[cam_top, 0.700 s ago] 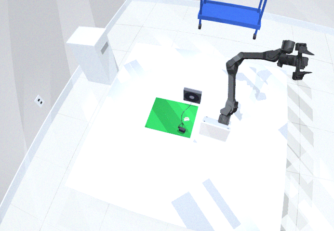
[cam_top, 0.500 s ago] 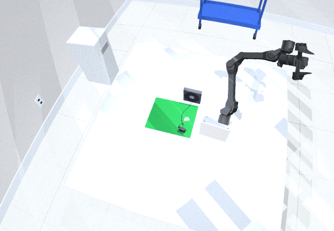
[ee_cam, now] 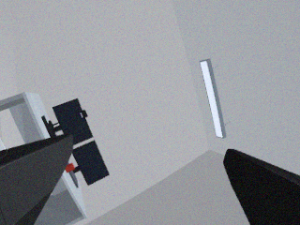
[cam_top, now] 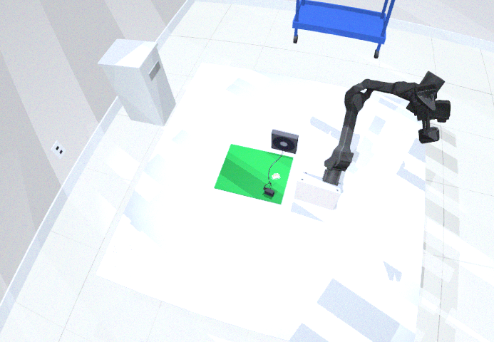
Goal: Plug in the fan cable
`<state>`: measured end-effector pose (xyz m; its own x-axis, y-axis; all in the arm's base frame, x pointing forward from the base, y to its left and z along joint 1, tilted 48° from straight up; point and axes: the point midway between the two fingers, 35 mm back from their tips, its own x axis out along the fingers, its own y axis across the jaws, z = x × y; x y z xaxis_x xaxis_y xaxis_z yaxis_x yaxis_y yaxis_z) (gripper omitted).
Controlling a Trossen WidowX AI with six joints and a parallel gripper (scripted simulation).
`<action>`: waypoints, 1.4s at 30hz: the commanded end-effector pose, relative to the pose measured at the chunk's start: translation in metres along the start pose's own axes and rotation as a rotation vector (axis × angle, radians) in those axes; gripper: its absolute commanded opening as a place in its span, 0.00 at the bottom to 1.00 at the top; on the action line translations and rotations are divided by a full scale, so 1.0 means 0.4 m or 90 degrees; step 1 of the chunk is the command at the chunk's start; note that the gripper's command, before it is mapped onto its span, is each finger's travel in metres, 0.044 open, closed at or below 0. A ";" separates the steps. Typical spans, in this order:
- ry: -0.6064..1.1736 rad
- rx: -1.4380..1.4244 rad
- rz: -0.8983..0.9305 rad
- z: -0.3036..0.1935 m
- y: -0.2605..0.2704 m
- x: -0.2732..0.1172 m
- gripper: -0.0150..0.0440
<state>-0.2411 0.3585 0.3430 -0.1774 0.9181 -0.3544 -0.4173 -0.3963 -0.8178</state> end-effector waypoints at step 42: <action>1.478 1.074 -0.390 -1.500 0.421 -0.302 1.00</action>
<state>0.2376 0.2238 -0.0087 0.1968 -0.5351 -0.8215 -0.2521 0.7821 -0.5699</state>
